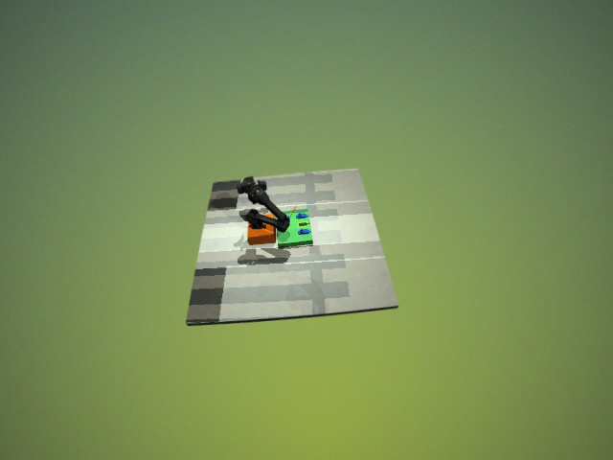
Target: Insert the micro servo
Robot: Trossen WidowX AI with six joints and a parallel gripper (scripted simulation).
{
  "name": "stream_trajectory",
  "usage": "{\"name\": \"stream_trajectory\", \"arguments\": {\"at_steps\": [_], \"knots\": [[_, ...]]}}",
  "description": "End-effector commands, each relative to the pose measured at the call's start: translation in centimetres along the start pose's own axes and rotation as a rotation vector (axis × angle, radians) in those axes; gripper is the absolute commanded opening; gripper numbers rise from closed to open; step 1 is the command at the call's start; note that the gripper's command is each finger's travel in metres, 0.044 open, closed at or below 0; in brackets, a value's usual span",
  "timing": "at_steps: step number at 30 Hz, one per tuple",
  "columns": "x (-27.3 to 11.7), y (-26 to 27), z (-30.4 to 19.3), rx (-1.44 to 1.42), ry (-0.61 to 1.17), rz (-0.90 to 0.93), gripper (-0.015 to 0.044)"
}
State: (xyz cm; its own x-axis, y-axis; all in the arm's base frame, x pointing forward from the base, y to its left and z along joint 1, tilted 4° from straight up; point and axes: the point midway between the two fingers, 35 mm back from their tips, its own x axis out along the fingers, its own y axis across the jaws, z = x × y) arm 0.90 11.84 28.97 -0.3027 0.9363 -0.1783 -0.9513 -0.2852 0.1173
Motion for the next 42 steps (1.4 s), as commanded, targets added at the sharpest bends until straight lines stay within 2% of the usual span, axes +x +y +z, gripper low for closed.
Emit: {"name": "stream_trajectory", "arguments": {"at_steps": [1,2,8,18,31,42], "knots": [[0.0,0.0,0.0,-0.004,0.002,-0.004,0.0426],[0.0,0.0,0.0,-0.012,0.005,-0.011,0.044],[0.7,0.3,-0.3,-0.123,0.071,-0.119,0.044],[2.7,-0.3,-1.3,-0.314,0.268,-0.325,0.044],[5.5,-4.3,-4.0,-0.422,0.646,-0.528,0.044],[5.8,-10.3,-7.8,-0.326,0.997,-0.606,0.044]]}}
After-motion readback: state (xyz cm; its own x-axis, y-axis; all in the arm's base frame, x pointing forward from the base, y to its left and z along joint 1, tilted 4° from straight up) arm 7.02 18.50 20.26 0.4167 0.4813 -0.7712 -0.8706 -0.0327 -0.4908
